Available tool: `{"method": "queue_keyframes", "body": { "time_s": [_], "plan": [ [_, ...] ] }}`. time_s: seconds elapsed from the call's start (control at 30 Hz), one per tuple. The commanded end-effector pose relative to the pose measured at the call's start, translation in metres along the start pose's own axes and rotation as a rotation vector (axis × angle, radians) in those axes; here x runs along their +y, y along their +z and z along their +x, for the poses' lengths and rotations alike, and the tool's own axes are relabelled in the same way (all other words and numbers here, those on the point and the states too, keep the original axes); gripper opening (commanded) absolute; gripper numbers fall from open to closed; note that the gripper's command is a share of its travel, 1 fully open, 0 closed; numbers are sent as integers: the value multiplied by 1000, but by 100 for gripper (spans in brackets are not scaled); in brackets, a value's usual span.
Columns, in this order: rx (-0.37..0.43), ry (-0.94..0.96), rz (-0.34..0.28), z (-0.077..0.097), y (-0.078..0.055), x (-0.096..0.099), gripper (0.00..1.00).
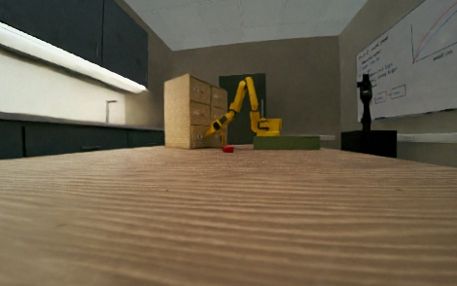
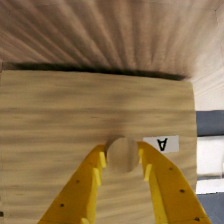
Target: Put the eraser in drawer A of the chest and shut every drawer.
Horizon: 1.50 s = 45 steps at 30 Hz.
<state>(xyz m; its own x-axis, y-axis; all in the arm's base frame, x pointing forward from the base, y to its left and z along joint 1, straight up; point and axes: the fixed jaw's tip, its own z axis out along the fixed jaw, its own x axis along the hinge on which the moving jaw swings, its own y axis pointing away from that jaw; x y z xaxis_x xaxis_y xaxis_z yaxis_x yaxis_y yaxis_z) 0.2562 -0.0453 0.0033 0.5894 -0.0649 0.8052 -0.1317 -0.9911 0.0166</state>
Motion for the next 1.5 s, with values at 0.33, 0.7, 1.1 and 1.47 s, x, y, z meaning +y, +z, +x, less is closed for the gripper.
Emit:
{"method": "queue_keyframes", "body": {
  "time_s": [0.33,0.7,1.1,1.47],
  "plan": [
    [3,27,-17,7,9,6,0],
    [3,32,-23,12,16,8,0],
    [5,22,-18,12,16,7,0],
    [6,12,-12,12,14,5,0]
  ]
}}
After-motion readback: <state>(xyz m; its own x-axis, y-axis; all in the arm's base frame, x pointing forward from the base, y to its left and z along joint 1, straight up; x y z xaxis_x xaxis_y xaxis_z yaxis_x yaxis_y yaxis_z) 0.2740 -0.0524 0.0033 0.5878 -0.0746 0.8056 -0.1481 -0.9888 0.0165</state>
